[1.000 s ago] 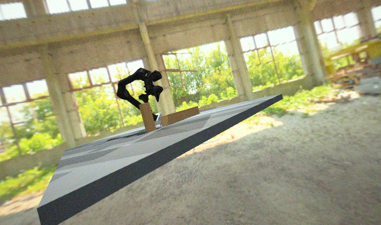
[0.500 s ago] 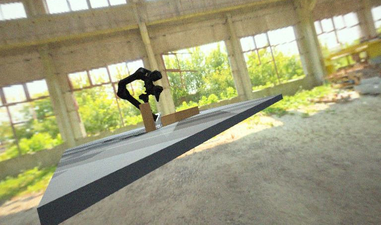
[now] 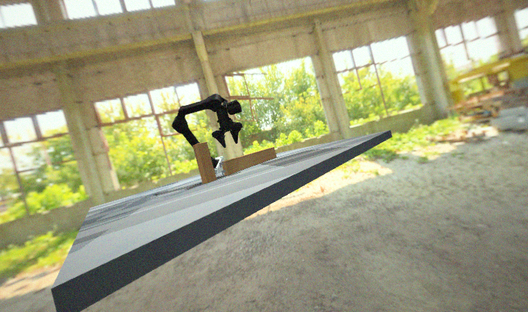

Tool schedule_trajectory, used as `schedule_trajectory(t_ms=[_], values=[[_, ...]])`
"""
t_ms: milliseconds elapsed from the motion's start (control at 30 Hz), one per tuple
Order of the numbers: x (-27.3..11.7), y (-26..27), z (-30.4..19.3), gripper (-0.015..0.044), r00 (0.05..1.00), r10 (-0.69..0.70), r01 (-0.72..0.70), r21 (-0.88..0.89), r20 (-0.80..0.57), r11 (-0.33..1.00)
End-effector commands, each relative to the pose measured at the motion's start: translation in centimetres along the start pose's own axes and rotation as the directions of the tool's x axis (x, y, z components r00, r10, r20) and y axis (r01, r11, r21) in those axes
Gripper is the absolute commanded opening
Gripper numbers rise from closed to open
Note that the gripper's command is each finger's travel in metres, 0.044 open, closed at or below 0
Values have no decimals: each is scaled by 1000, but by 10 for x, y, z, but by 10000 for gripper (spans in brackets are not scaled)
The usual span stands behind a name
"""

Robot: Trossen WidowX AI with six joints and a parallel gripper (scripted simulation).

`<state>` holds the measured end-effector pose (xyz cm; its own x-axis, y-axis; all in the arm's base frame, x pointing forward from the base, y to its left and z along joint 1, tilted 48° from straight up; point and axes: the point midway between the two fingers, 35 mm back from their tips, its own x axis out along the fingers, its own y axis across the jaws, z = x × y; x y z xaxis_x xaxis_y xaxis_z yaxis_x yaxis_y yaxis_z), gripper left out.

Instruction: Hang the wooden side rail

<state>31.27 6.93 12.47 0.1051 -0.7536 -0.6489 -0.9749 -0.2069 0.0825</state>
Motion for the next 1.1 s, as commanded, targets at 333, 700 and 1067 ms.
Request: schedule_trajectory(t_ms=[333, 700, 1067], values=[[32, -2, 21, 440, 999, 32, -33, 48, 36, 998], [52, -1, 21, 440, 999, 32, -33, 48, 35, 998], [68, -2, 22, 440, 999, 31, -33, 48, 36, 998]])
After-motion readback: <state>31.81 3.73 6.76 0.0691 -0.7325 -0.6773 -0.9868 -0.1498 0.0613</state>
